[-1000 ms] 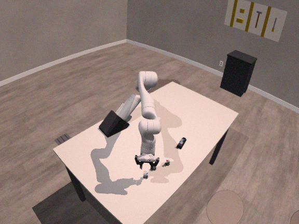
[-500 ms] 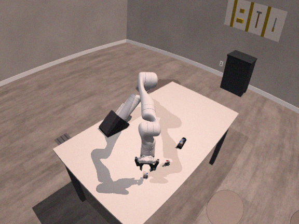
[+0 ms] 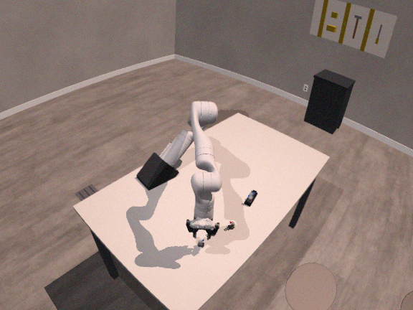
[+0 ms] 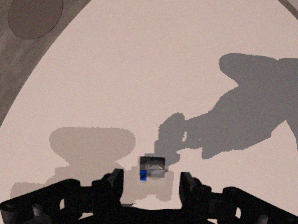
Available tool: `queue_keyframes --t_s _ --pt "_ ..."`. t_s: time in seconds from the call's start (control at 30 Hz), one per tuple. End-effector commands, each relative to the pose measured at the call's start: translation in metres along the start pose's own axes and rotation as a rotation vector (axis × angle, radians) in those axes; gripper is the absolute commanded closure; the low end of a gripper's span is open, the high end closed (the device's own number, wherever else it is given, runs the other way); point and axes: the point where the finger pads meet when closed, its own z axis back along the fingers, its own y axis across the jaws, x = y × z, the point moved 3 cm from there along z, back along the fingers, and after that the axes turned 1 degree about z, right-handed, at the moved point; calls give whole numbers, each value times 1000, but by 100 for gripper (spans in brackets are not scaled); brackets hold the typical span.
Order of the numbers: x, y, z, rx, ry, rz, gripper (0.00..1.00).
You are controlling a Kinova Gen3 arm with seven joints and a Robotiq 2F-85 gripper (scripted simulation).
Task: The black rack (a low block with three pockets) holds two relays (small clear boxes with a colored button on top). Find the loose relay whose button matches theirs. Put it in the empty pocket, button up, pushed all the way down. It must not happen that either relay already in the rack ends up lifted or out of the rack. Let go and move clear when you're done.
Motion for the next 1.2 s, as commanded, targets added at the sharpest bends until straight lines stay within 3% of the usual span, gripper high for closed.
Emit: queue_keyframes --t_s 0.0,1.17 --pt "0 0 -2 0 0 0 47" --pt "0 0 -7 0 0 0 47"
